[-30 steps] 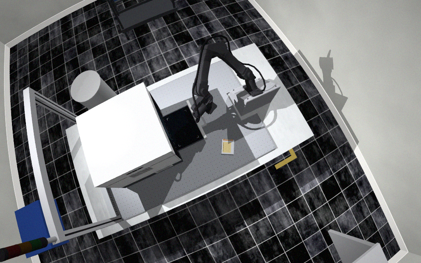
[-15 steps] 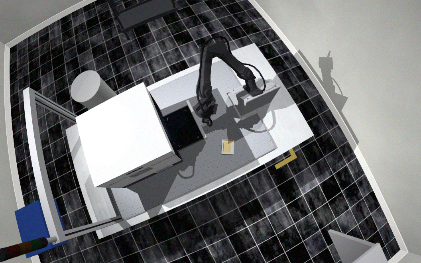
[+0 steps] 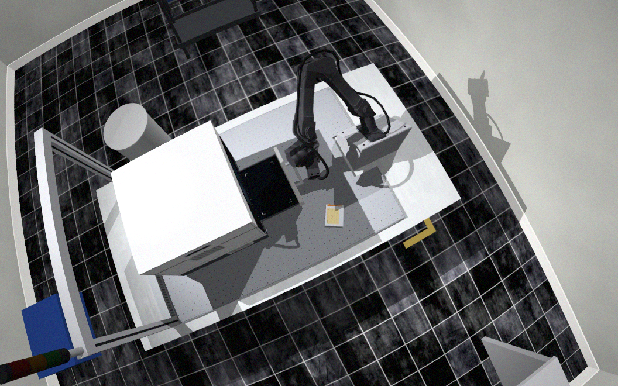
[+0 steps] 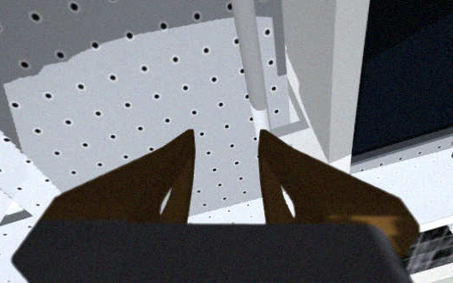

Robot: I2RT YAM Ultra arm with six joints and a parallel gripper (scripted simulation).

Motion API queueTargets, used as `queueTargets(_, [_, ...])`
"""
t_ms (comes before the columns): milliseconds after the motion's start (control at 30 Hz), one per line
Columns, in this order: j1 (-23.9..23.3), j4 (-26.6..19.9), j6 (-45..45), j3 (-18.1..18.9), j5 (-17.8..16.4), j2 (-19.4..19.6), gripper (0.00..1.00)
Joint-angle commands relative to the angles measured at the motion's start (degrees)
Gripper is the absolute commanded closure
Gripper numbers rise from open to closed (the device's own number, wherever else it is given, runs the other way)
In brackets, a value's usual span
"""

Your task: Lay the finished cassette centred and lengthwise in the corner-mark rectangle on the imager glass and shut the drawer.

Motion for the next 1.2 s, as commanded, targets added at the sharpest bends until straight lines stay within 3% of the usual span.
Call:
queueTargets(0, [0.1,4.7,-12.3,-1.7,-1.0,-2.8,0.65])
queueTargets(100, [0.5,6.7,-17.2,-3.0,-1.7,-3.8,0.65])
queueTargets(333, [0.1,8.9,-19.4,-4.5,-2.6,-5.0,0.65])
queueTargets(1167, [0.1,9.1,-19.5,-3.4,-2.7,-5.1,0.65])
